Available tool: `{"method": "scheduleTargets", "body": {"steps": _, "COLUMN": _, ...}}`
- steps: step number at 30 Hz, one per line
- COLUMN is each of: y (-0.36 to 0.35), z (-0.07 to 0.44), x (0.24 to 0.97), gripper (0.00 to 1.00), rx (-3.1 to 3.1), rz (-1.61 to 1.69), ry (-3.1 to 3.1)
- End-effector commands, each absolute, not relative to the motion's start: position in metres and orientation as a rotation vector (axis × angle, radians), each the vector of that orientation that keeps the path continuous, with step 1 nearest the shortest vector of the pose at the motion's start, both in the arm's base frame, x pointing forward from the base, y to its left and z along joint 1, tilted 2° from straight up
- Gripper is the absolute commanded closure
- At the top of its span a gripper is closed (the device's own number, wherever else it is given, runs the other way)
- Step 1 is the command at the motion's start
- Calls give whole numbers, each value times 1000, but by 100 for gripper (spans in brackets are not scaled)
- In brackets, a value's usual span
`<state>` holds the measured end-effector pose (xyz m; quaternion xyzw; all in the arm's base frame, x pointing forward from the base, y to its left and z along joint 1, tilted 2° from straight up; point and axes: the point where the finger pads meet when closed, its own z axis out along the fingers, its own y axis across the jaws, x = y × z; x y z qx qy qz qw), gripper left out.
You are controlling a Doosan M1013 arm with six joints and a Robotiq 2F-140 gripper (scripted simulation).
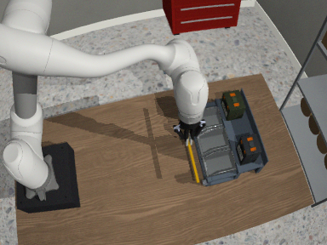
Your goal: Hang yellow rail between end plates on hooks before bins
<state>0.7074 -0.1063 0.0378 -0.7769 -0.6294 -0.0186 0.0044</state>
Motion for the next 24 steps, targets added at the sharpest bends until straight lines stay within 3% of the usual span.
{"method": "scheduleTargets", "body": {"steps": 1, "y": -110, "z": 36, "x": 707, "gripper": 90, "rx": -2435, "rz": -56, "ry": -1974}}
{"method": "scheduleTargets", "body": {"steps": 24, "y": -110, "z": 30, "x": 706, "gripper": 90, "rx": -2435, "rz": -56, "ry": -1974}}
